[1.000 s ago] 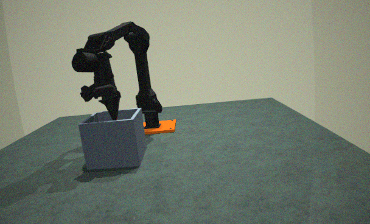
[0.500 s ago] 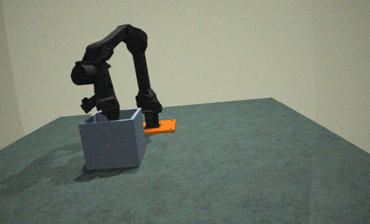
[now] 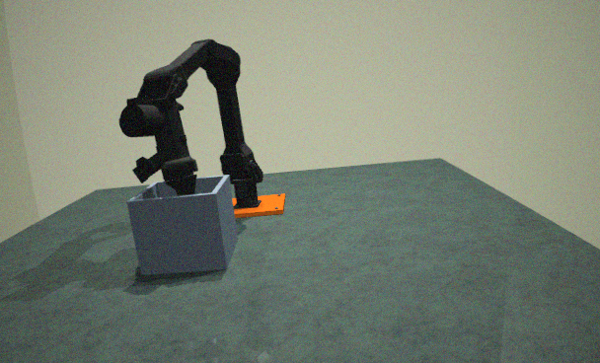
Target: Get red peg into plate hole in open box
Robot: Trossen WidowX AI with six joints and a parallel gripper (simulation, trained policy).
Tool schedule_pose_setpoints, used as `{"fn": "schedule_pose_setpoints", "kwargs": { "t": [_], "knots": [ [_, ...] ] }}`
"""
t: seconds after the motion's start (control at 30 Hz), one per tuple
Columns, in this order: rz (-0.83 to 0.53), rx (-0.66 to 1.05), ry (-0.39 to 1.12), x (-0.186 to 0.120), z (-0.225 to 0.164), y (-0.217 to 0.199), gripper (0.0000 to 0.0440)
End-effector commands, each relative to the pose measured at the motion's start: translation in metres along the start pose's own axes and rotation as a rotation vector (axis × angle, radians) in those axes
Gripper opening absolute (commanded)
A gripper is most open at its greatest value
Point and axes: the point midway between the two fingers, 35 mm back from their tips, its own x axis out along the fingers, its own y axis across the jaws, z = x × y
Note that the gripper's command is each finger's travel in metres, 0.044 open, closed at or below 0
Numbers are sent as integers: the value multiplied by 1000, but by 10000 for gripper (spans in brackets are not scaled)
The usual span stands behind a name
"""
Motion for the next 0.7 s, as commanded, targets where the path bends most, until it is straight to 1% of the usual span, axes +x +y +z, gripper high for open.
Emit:
{"fn": "schedule_pose_setpoints", "kwargs": {
  "t": [0.0,0.07,0.2,0.67],
  "knots": [
    [-51,-23,61,34,-1,-10,97],
    [-57,-25,68,37,-2,-11,135],
    [-73,-17,92,33,-1,-14,138],
    [45,-13,146,15,13,12,143]
  ]
}}
